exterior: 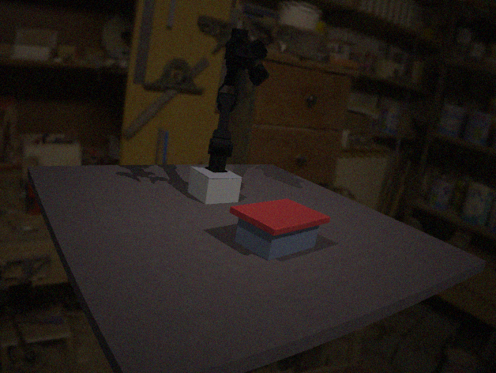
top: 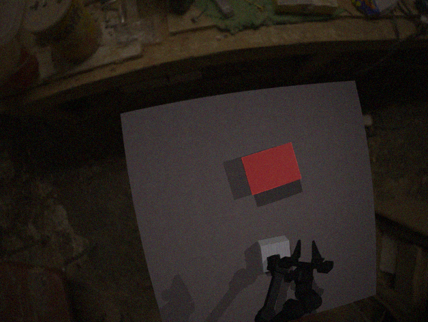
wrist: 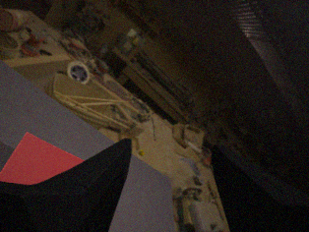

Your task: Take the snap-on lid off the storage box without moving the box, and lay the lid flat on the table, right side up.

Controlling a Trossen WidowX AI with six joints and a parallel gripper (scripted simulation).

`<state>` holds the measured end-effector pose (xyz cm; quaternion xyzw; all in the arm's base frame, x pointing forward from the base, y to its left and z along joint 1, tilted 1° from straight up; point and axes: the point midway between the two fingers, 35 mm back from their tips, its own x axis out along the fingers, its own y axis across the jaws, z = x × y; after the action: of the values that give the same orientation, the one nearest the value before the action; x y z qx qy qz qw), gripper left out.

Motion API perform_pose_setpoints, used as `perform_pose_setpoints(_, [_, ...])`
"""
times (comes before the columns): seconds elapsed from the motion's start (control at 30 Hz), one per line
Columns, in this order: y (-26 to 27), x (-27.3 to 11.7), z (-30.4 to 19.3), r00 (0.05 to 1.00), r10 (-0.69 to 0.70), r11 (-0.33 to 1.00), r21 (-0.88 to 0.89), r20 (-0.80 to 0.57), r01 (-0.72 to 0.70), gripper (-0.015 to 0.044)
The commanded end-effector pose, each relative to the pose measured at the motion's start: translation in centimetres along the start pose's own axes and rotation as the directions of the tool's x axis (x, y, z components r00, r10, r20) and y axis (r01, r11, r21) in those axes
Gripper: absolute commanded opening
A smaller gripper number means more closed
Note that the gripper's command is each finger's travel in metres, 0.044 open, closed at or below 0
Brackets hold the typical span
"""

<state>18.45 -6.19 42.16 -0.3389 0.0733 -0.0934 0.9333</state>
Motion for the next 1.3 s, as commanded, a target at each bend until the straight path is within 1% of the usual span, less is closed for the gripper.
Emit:
perform_pose_setpoints(0.0, [2.1,5.3,-4.5,0.99,0.118,0.9,0.428,-0.073,-0.076,0.0235])
perform_pose_setpoints(0.07, [3.0,6.8,-6.1,0.983,0.156,0.823,0.562,-0.096,-0.076,0.0235])
perform_pose_setpoints(0.13, [3.5,7.4,-6.8,0.979,0.172,0.784,0.617,-0.106,-0.071,0.0235])
perform_pose_setpoints(0.17, [4.1,8.2,-7.6,0.974,0.193,0.73,0.681,-0.118,-0.062,0.0235])
perform_pose_setpoints(0.27, [6.5,10.5,-10.9,0.949,0.27,0.494,0.87,-0.161,0.007,0.0235])
perform_pose_setpoints(0.37, [8.7,11.9,-13.4,0.926,0.326,0.297,0.95,-0.191,0.091,0.0235])
perform_pose_setpoints(0.4, [9.4,12.3,-14.2,0.917,0.345,0.23,0.965,-0.2,0.124,0.0235])
perform_pose_setpoints(0.43, [9.6,12.3,-14.4,0.915,0.349,0.216,0.967,-0.202,0.132,0.0235])
perform_pose_setpoints(0.47, [10.0,12.6,-14.9,0.909,0.361,0.174,0.973,-0.208,0.154,0.0235])
perform_pose_setpoints(0.53, [11.9,13.2,-16.8,0.885,0.405,0.014,0.969,-0.23,0.246,0.0235])
perform_pose_setpoints(0.6, [14.2,13.6,-19.0,0.854,0.454,-0.157,0.921,-0.253,0.357,0.0235])
perform_pose_setpoints(0.73, [17.6,13.7,-22.0,0.803,0.525,-0.375,0.769,-0.284,0.517,0.0235])
perform_pose_setpoints(0.83, [18.1,13.7,-22.4,0.794,0.535,-0.404,0.738,-0.289,0.541,0.0235])
perform_pose_setpoints(1.1, [18.0,13.5,-22.4,0.793,0.533,-0.388,0.748,-0.294,0.538,0.0235])
perform_pose_setpoints(1.17, [18.1,13.7,-22.4,0.794,0.535,-0.404,0.738,-0.289,0.541,0.0235])
perform_pose_setpoints(1.27, [19.5,14.1,-24.1,0.794,0.535,-0.404,0.738,-0.289,0.541,0.0235])
